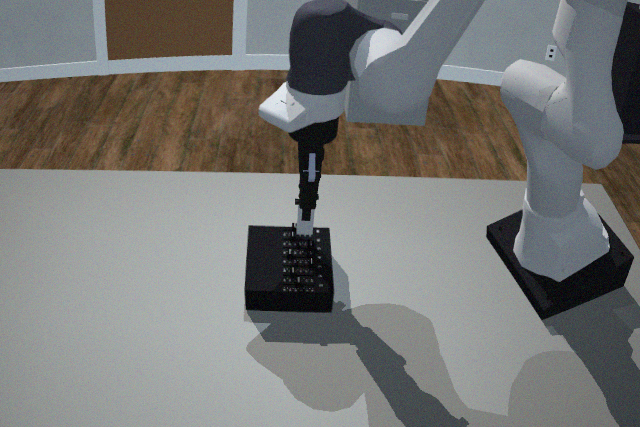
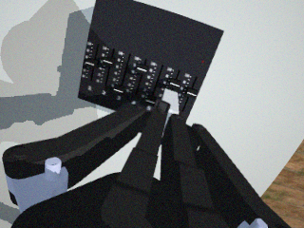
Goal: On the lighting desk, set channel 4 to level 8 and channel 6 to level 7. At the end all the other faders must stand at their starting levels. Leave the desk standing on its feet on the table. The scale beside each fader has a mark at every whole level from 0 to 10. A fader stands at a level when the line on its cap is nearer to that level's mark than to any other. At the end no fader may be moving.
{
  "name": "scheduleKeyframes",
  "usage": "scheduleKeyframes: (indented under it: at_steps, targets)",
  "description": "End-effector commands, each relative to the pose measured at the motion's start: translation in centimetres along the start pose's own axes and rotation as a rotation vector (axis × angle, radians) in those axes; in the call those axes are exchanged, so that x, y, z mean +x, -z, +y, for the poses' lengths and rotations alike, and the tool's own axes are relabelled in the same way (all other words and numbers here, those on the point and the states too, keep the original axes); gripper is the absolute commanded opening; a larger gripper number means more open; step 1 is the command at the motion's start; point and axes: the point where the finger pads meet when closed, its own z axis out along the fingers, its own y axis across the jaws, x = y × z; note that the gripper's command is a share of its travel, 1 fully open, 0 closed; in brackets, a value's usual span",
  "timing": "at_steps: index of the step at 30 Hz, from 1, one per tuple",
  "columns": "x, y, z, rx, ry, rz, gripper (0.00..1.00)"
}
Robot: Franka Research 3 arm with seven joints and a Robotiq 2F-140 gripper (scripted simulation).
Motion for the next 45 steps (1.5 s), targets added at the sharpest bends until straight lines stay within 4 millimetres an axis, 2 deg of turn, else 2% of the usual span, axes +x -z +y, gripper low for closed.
scheduleKeyframes:
  at_steps: [1,9,24,25,35,45]
  targets:
    - [-0.3,0.4,0.1,-0.005,-0.006,-0.011,0.0]
    - [-0.3,2.4,0.1,-0.005,-0.006,-0.011,0.0]
    - [-0.3,2.5,0.1,-0.005,-0.006,-0.011,0.0]
    - [-0.3,2.5,0.1,-0.005,-0.006,-0.011,1.0]
    - [-0.3,3.4,0.1,-0.005,-0.006,-0.011,1.0]
    - [-0.2,7.1,0.1,-0.005,-0.006,-0.011,1.0]
